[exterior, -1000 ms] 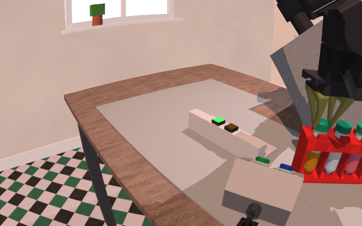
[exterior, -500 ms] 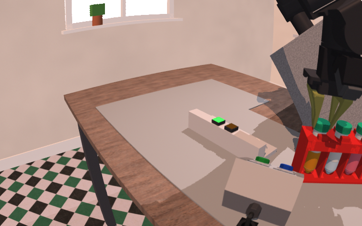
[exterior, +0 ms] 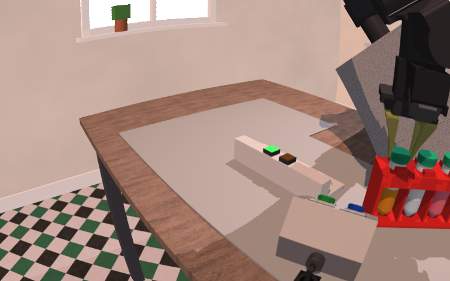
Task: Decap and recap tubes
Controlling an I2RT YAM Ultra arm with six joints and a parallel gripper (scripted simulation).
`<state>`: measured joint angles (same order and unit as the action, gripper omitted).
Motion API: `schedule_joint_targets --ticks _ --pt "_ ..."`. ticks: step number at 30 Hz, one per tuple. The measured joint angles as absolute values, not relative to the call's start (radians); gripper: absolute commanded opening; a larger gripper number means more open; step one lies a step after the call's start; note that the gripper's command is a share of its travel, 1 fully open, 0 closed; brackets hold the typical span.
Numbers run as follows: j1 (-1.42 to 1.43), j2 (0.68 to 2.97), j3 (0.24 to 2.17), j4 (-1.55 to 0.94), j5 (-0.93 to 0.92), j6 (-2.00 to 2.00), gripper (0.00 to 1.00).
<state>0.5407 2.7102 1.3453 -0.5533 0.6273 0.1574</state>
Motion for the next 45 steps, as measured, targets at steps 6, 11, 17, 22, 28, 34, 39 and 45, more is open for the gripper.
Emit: schedule_joint_targets --ticks 6,11,17,22,28,34,39,45 --pt "0.541 2.711 1.345 -0.554 0.627 0.176 0.00" --pt "0.540 2.710 1.345 -0.550 0.627 0.200 0.49" --pt "0.540 2.710 1.345 -0.543 0.627 0.237 0.49" --pt "0.540 2.710 1.345 -0.543 0.627 0.246 0.49" --pt "0.548 2.693 1.348 -0.578 0.620 0.266 0.49" --pt "0.582 2.655 1.363 -0.635 0.611 0.296 0.49" --pt "0.606 2.631 1.378 -0.682 0.603 0.321 0.49" --pt "0.596 2.631 1.399 -0.722 0.601 0.352 0.00"
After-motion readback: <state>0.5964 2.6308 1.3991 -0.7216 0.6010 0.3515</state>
